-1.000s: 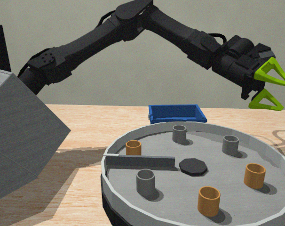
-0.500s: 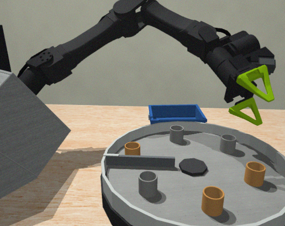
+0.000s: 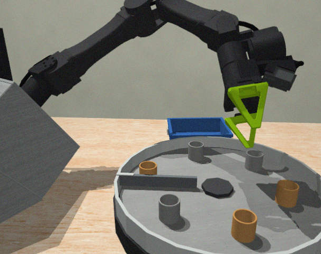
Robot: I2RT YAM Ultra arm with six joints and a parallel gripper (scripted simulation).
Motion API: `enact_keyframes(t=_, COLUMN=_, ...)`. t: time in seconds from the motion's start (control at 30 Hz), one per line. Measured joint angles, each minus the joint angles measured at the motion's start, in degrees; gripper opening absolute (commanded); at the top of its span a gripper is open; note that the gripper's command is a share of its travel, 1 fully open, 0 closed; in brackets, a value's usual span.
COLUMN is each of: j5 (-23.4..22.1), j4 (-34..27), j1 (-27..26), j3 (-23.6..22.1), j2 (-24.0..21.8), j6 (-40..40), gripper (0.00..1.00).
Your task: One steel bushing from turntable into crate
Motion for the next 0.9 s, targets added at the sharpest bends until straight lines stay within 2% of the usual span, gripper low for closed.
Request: enact_keyframes(t=0.9, j5=-22.7, j4=-26.8, j1=-15.3, j3=-7.5, j2=0.5, j6=-7.4, gripper=1.0)
